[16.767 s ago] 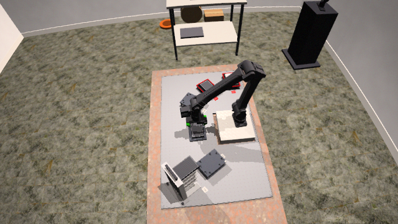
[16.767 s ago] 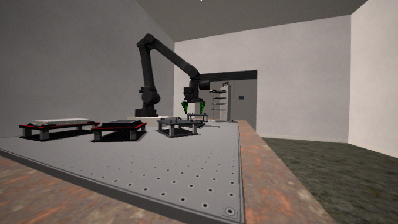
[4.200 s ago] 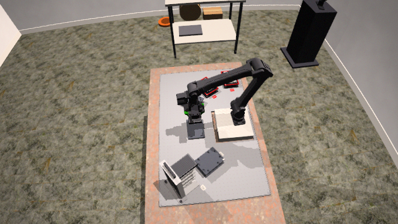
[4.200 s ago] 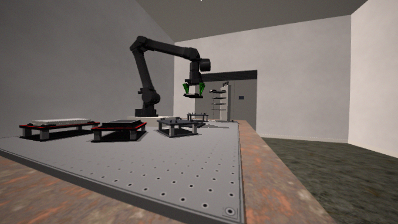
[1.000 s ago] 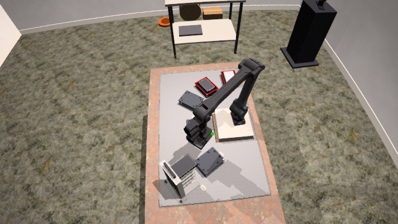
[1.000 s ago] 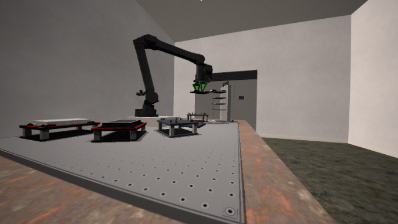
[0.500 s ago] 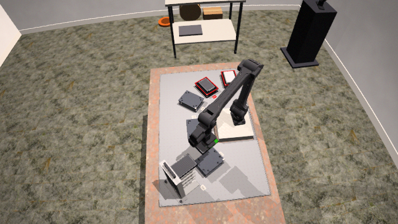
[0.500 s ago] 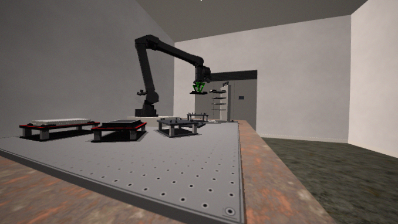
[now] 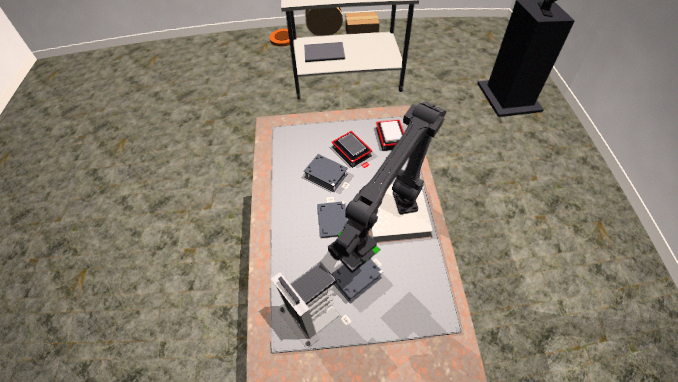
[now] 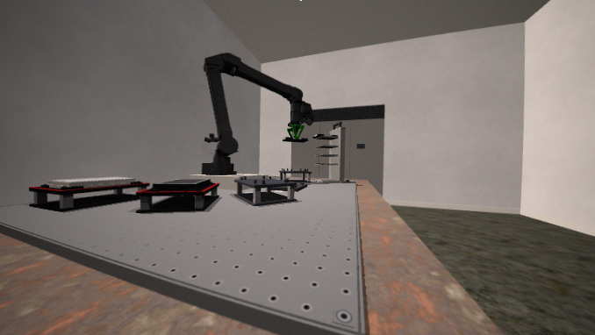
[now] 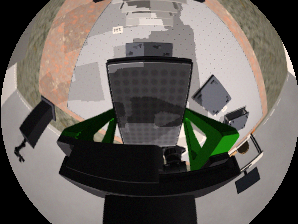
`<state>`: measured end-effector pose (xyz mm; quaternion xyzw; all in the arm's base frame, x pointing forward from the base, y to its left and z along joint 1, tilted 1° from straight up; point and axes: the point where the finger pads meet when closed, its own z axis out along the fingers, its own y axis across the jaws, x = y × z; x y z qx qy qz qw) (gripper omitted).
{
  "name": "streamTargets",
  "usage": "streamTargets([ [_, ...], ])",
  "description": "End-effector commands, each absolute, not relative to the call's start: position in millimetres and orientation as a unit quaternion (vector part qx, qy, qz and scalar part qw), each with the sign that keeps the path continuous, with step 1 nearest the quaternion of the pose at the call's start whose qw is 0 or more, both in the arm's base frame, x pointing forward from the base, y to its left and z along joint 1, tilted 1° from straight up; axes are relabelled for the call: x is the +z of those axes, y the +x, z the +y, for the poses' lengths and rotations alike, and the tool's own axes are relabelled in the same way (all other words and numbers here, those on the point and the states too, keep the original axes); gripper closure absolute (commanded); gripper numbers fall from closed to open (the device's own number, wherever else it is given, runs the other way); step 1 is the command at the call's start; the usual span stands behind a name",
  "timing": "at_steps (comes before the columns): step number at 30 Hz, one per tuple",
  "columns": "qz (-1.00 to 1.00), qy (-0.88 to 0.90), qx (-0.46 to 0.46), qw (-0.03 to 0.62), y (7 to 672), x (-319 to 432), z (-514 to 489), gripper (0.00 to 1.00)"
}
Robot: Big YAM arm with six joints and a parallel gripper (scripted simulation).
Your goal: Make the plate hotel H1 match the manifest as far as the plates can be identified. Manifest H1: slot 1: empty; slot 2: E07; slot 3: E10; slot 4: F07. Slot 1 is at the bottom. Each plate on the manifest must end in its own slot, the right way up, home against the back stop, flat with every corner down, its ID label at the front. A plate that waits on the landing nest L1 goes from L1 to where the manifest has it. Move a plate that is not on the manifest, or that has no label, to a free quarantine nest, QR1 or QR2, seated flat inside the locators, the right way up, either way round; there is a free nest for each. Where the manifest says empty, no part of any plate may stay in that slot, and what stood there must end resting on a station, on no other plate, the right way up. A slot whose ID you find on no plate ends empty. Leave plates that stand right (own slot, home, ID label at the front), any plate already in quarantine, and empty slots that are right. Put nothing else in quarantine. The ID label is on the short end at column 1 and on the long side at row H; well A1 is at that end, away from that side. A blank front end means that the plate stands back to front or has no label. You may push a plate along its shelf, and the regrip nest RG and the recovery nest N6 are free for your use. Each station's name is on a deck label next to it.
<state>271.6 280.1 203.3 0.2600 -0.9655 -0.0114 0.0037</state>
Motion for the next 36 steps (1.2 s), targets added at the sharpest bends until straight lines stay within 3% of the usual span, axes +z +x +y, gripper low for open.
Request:
streamTargets([
  [1, -0.967, 0.253, -0.021, -0.012, 278.8, 206.3, 296.2, 0.14],
  [36, -0.967, 0.253, -0.015, -0.003, 272.7, 115.4, 294.1, 0.14],
])
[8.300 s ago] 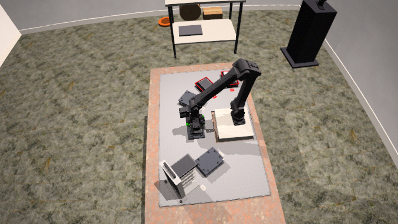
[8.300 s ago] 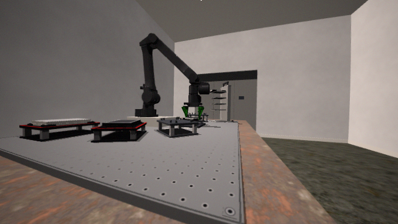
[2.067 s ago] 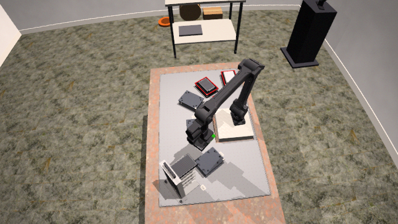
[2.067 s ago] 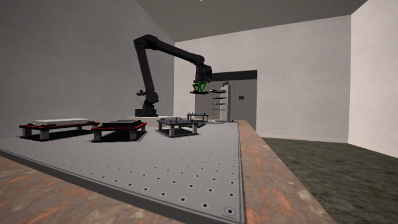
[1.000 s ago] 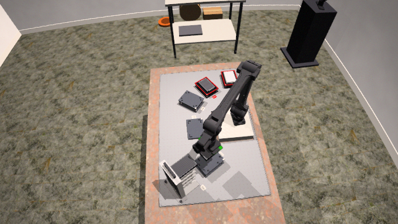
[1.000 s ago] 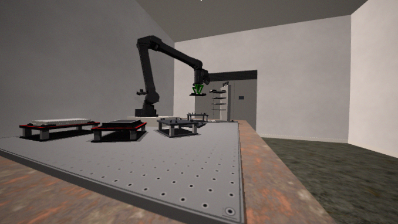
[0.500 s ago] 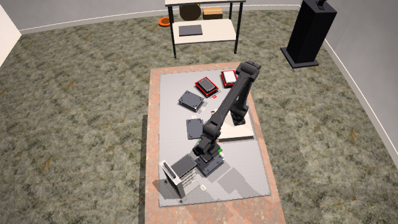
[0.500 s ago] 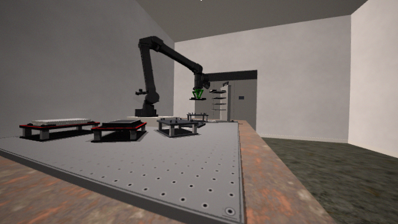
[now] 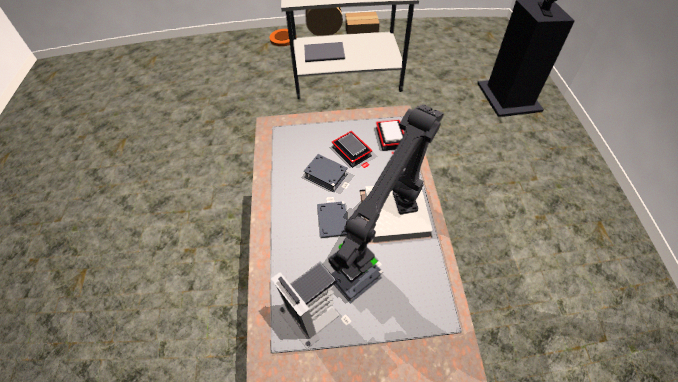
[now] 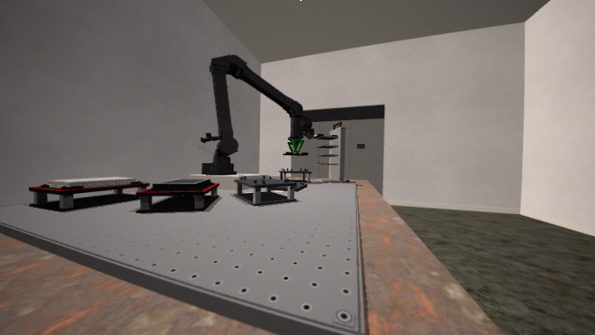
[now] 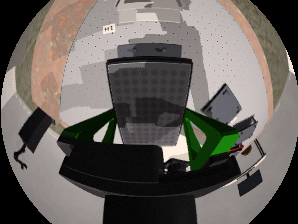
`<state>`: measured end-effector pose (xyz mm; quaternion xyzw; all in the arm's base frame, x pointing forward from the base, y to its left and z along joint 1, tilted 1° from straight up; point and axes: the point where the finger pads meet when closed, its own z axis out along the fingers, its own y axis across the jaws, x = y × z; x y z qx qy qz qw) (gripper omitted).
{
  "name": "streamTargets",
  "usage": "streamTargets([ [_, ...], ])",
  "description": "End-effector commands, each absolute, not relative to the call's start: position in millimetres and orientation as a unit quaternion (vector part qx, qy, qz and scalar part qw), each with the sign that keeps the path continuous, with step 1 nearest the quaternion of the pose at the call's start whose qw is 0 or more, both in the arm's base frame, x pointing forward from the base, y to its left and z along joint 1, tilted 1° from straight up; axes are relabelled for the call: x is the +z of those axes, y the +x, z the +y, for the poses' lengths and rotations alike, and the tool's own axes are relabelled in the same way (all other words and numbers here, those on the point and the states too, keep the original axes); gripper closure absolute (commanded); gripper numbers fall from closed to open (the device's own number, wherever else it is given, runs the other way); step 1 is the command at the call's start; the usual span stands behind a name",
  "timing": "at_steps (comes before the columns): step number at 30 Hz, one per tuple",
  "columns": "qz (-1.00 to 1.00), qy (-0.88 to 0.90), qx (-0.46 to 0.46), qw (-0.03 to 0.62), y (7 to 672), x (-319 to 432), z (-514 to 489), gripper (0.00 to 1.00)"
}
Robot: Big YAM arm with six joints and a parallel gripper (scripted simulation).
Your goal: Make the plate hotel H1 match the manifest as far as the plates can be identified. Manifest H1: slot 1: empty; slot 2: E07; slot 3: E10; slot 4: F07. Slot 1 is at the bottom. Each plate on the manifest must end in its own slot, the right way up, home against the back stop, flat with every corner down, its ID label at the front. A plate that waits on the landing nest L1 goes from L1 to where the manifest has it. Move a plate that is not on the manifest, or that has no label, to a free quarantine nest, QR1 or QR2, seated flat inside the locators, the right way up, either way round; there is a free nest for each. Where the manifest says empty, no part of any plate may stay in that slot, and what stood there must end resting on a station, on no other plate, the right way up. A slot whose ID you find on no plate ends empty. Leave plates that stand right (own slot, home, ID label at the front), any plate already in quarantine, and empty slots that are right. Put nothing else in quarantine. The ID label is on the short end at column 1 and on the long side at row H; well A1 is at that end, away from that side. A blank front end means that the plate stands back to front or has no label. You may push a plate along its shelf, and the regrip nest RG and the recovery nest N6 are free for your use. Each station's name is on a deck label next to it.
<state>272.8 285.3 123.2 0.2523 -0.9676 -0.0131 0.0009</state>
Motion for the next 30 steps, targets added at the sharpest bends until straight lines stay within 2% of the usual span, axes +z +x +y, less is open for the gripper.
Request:
streamTargets([
  [1, -0.967, 0.253, -0.015, -0.003, 272.6, 112.8, 294.2, 0.14],
  [30, -0.967, 0.253, -0.021, -0.012, 272.9, 104.2, 295.7, 0.14],
])
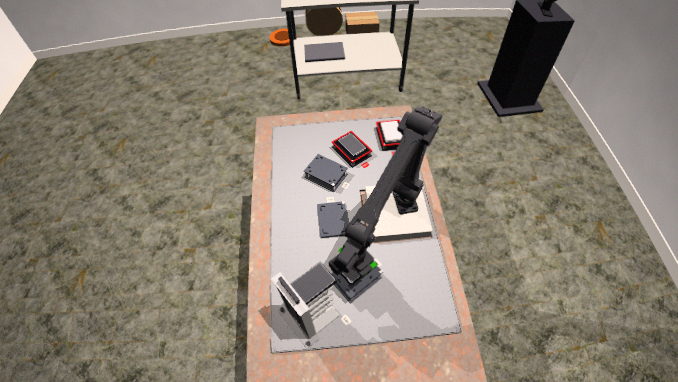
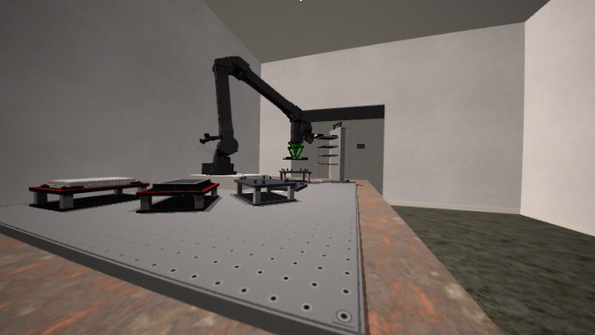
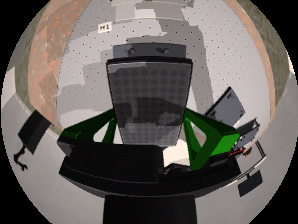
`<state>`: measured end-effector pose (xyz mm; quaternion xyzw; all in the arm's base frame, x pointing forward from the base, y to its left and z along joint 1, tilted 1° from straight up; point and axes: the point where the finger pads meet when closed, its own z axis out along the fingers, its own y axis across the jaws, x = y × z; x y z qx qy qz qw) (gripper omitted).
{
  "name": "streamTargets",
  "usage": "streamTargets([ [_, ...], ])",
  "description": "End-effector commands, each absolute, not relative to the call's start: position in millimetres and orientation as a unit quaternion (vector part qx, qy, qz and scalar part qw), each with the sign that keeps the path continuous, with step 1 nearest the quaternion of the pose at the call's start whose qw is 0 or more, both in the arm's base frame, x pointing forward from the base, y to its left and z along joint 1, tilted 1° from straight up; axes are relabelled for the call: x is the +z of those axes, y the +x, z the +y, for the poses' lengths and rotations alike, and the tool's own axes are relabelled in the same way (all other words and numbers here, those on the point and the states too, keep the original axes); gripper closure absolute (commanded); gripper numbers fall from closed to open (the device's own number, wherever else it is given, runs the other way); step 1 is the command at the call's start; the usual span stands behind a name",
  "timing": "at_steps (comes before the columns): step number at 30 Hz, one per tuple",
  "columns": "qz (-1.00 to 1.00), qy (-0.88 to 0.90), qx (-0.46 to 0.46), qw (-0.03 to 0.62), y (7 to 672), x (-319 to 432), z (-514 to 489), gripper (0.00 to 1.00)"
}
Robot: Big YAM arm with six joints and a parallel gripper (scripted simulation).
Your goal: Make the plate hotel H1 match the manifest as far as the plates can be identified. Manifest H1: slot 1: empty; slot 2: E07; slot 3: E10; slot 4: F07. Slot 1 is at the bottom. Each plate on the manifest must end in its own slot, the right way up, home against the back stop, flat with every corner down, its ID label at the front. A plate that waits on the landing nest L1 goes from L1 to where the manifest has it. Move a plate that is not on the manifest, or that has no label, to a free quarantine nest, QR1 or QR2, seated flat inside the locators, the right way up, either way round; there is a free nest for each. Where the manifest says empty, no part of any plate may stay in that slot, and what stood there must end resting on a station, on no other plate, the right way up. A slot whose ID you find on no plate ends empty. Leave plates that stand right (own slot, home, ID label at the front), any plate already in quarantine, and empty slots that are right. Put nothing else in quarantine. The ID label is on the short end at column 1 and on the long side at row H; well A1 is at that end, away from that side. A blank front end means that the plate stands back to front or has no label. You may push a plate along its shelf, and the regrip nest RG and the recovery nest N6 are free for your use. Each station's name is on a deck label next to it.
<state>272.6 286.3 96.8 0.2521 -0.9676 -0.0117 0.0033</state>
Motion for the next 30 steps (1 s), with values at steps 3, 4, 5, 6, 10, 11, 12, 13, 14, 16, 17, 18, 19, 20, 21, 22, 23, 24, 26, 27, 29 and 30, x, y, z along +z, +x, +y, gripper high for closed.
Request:
streamTargets([
  [3, -0.967, 0.253, -0.02, -0.011, 271.7, 103.6, 294.5, 0.14],
  [4, -0.967, 0.253, -0.021, -0.012, 271.7, 103.9, 294.5, 0.14],
  [5, -0.967, 0.253, -0.021, -0.012, 271.7, 104.2, 294.5, 0.14],
  [6, -0.967, 0.253, -0.021, -0.012, 271.6, 104.4, 294.5, 0.14],
  [10, -0.967, 0.253, -0.018, -0.007, 271.4, 97.5, 294.4, 0.14],
  [11, -0.967, 0.253, -0.018, -0.007, 271.4, 97.5, 294.4, 0.14],
  [12, -0.967, 0.253, -0.018, -0.007, 271.4, 97.5, 294.4, 0.14],
  [13, -0.967, 0.253, -0.02, -0.011, 275.4, 99.9, 298.6, 0.14],
  [14, -0.967, 0.253, -0.017, -0.006, 273.2, 94.6, 296.3, 0.14],
  [16, -0.967, 0.253, -0.015, -0.003, 271.1, 90.8, 294.2, 0.14],
  [17, -0.967, 0.253, -0.015, -0.003, 271.0, 90.1, 294.2, 0.14],
  [18, -0.967, 0.253, -0.015, -0.003, 271.0, 89.4, 294.2, 0.14],
  [19, -0.967, 0.253, -0.015, -0.003, 271.0, 88.8, 294.1, 0.14],
  [20, -0.967, 0.253, -0.015, -0.003, 270.9, 88.1, 294.1, 0.14],
  [21, -0.967, 0.253, -0.015, -0.003, 270.9, 87.4, 294.1, 0.14],
  [22, -0.967, 0.253, -0.017, -0.006, 273.2, 89.4, 296.5, 0.14],
  [23, -0.967, 0.253, -0.017, -0.006, 272.8, 88.3, 296.2, 0.14],
  [24, -0.967, 0.253, -0.015, -0.003, 271.0, 85.4, 294.2, 0.14],
  [26, -0.967, 0.253, -0.015, -0.003, 270.9, 84.1, 294.2, 0.14],
  [27, -0.967, 0.253, -0.015, -0.003, 270.9, 83.4, 294.1, 0.14],
  [29, -0.967, 0.253, -0.015, -0.003, 270.9, 83.4, 294.1, 0.14],
  [30, -0.967, 0.254, -0.021, -0.012, 276.9, 89.8, 300.5, 0.14],
])
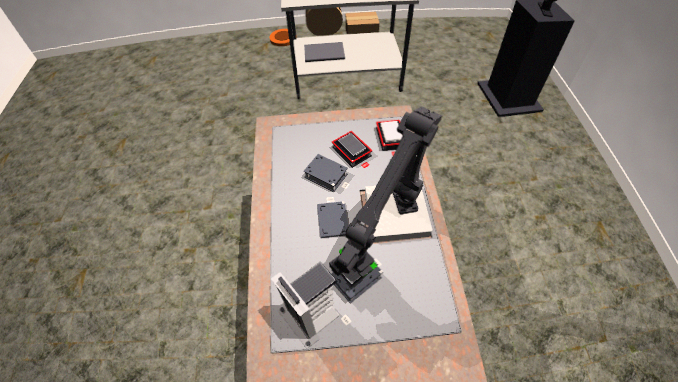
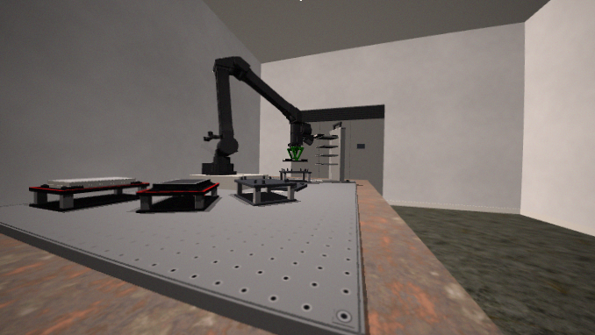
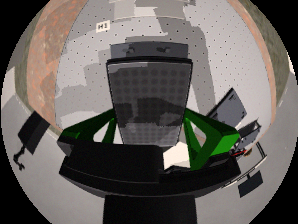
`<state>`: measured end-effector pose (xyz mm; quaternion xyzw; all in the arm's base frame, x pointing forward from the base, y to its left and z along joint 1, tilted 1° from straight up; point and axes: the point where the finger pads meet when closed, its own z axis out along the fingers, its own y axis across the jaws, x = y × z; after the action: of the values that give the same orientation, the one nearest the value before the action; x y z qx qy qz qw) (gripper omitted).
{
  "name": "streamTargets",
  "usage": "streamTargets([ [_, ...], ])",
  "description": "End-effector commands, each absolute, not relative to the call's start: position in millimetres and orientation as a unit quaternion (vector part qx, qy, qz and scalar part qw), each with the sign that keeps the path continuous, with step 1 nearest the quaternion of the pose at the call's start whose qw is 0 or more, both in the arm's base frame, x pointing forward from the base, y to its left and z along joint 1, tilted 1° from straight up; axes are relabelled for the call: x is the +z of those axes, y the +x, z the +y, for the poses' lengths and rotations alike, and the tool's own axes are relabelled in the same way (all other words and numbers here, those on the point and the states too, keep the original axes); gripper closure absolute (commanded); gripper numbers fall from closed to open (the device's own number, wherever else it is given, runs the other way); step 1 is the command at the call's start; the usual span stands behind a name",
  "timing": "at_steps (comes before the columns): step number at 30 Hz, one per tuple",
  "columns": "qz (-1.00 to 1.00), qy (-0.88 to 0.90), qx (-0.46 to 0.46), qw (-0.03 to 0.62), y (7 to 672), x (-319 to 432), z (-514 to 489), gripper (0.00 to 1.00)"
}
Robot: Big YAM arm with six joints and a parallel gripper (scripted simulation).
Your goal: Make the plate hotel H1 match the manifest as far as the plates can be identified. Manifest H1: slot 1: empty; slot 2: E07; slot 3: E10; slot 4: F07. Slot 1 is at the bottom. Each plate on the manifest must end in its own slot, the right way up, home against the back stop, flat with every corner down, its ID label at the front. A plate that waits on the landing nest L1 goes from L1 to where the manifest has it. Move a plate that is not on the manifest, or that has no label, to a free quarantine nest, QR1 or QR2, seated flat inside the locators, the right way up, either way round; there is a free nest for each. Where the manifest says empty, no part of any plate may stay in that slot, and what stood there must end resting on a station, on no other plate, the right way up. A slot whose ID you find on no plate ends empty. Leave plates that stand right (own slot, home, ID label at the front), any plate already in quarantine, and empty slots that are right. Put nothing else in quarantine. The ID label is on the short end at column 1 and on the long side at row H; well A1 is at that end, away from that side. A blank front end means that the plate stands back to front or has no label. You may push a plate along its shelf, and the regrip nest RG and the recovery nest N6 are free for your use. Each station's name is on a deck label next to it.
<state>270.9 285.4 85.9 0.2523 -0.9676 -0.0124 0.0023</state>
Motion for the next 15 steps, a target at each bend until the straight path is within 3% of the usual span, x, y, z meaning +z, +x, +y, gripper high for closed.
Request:
streamTargets([
  [1, -0.967, 0.253, -0.019, -0.009, 275.2, 87.1, 298.8, 0.14],
  [15, -0.967, 0.253, -0.016, -0.005, 272.3, 75.0, 296.0, 0.14],
])
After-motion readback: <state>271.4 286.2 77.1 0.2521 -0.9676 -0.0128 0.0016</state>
